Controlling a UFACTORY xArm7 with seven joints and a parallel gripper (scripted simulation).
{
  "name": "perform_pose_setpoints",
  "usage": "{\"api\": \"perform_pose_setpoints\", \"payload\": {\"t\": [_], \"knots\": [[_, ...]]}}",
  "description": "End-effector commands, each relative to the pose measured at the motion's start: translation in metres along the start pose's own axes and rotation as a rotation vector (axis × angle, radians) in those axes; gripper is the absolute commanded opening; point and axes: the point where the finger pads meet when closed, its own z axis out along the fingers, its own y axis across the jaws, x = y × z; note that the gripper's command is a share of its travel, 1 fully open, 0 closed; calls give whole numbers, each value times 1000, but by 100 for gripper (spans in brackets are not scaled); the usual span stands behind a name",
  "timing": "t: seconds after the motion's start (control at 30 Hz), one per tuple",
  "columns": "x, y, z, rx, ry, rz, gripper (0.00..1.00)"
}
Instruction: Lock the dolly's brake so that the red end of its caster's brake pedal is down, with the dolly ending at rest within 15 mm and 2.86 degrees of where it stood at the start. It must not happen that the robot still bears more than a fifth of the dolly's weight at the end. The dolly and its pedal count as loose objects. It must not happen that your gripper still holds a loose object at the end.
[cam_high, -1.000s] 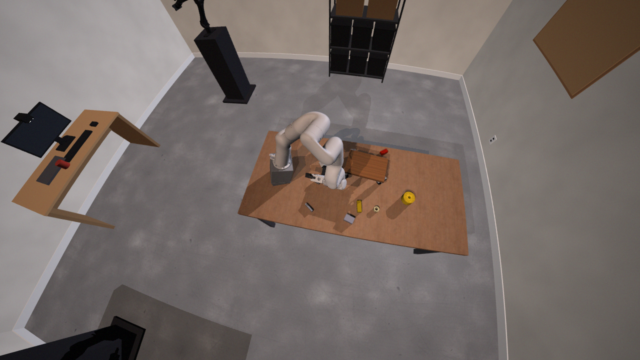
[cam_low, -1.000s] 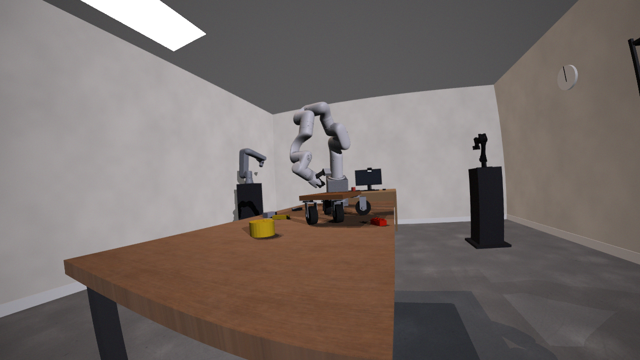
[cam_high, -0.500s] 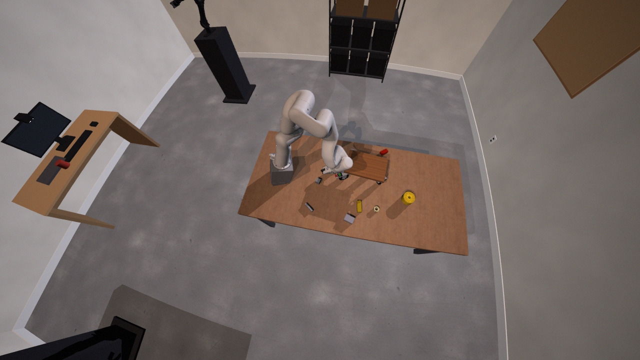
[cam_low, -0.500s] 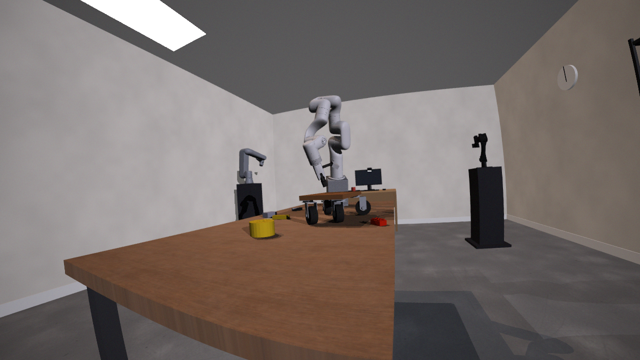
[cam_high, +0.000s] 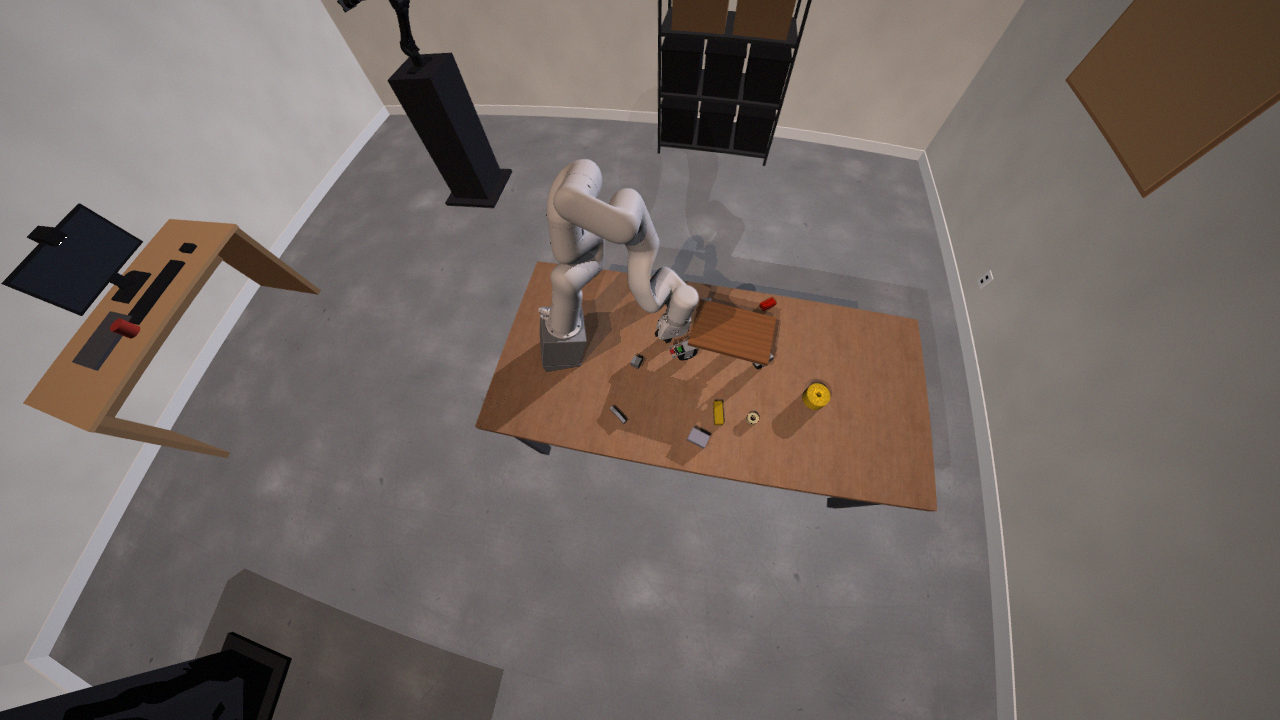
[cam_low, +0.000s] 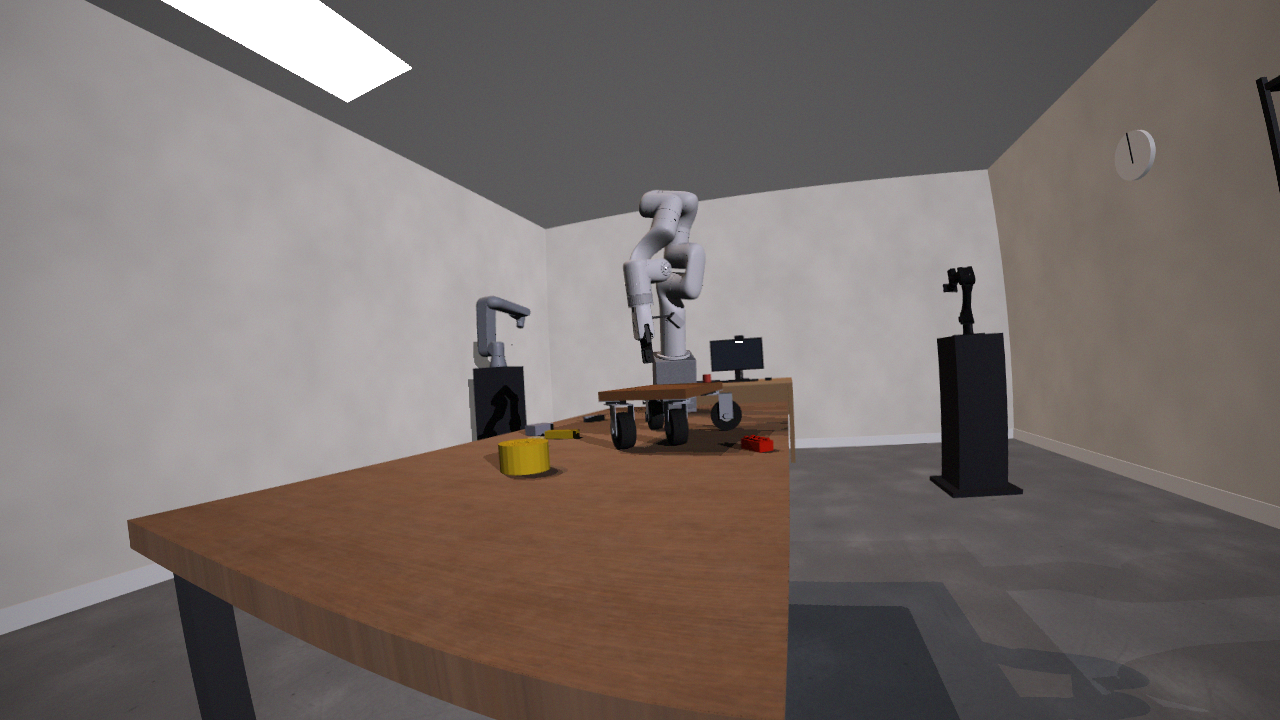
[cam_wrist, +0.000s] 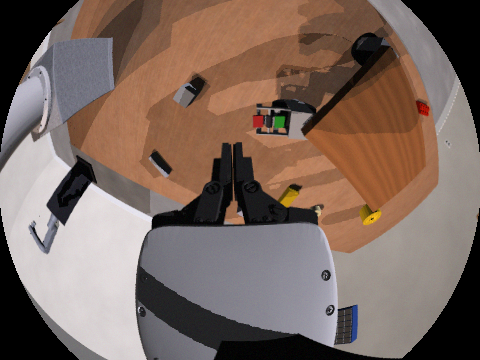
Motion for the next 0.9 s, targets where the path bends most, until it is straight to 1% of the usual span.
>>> {"api": "perform_pose_setpoints", "payload": {"t": [0.0,0.1,0.47,0.53,0.6,0.73,0.87], "knots": [[-4,15,-18,-108,-93,-20,0],[-5,17,-21,-120,-105,-22,0],[-5,17,-20,-121,-105,-22,0],[-5,19,-12,-123,-104,-23,0],[-5,19,-12,-123,-104,-23,0],[-7,23,17,-125,-101,-25,0],[-7,23,20,-125,-101,-25,0]]}}
